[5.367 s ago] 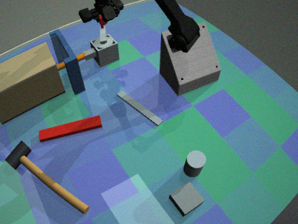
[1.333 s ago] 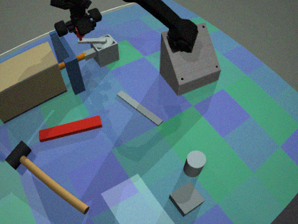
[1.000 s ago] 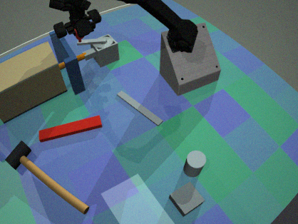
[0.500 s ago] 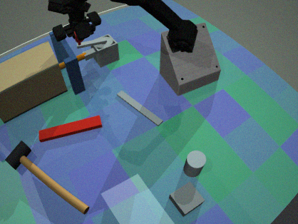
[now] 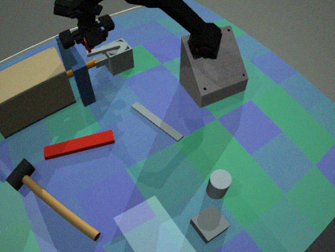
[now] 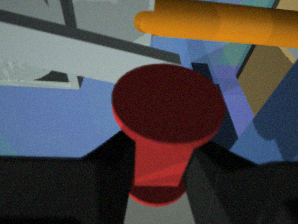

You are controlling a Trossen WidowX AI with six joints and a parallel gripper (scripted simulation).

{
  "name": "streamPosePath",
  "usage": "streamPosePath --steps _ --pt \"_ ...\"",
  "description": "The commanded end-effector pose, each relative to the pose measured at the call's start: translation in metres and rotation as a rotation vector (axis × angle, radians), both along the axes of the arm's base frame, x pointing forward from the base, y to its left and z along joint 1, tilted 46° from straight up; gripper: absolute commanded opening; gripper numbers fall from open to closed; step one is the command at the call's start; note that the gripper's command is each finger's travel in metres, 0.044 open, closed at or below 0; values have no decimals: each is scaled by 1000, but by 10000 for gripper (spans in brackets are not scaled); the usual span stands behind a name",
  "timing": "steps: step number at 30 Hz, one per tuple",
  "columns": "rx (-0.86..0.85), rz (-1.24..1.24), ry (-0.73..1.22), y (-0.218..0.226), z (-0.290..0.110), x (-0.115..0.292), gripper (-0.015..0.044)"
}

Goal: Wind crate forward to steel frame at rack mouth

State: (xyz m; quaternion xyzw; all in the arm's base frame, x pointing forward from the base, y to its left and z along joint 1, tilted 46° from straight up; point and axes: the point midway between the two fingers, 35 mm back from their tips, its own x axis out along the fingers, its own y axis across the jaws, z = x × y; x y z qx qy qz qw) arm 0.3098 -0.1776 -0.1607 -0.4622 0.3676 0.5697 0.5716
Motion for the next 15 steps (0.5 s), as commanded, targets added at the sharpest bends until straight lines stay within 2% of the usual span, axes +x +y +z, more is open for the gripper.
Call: streamPosePath --steps 1,15 --pt "28 1 0 12 6 0 0" --pt "30 1 0 23 16 -2 0"
